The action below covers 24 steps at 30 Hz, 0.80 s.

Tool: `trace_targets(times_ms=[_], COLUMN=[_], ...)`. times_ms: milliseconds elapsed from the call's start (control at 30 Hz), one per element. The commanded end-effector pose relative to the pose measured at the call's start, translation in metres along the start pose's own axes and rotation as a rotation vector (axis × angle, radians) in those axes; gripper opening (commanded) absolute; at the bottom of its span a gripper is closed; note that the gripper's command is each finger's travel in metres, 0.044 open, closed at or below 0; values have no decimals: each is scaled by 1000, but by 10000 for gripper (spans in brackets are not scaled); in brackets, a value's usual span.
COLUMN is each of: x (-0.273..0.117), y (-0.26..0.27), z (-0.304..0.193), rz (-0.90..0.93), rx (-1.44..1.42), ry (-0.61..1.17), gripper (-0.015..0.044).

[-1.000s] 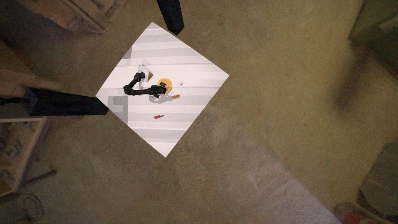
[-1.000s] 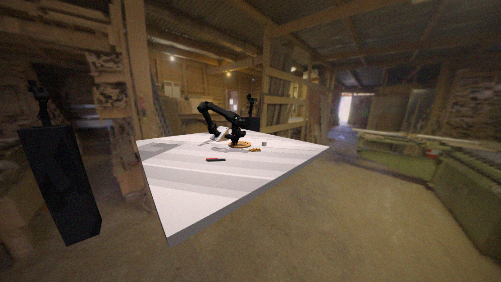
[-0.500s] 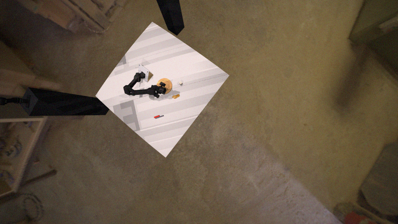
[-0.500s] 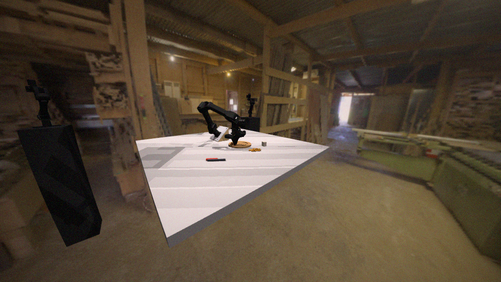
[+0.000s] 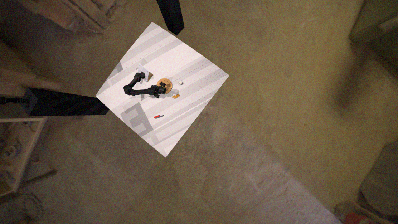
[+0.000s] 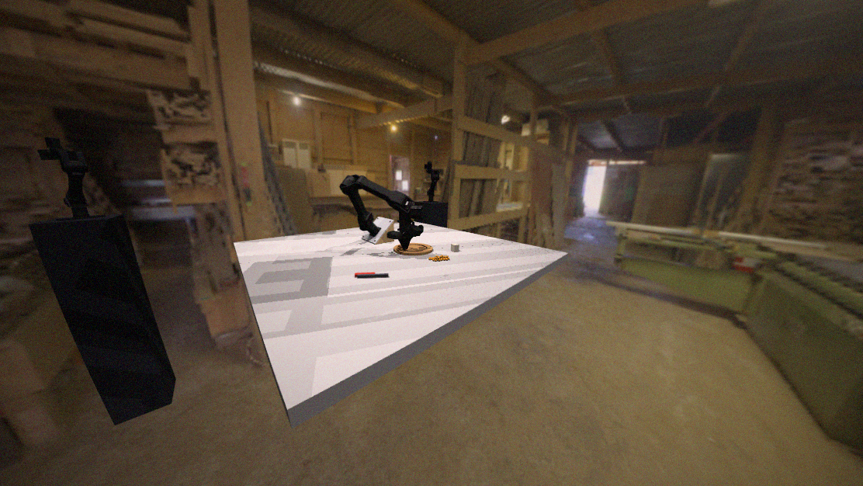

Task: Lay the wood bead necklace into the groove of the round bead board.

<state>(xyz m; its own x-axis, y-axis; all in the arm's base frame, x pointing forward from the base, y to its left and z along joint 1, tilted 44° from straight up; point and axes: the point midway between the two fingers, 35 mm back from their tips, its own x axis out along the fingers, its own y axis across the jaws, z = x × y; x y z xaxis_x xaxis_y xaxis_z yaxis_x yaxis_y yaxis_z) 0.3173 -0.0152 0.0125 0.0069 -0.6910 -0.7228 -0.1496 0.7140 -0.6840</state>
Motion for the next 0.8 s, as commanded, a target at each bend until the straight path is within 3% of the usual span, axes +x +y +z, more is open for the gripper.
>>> trace_targets(times_ms=[0,767], x=[0,-11], y=[0,-5], z=[0,11], rz=[-1,-7], rx=[1,-2], ry=[2,2], gripper=[0,0])
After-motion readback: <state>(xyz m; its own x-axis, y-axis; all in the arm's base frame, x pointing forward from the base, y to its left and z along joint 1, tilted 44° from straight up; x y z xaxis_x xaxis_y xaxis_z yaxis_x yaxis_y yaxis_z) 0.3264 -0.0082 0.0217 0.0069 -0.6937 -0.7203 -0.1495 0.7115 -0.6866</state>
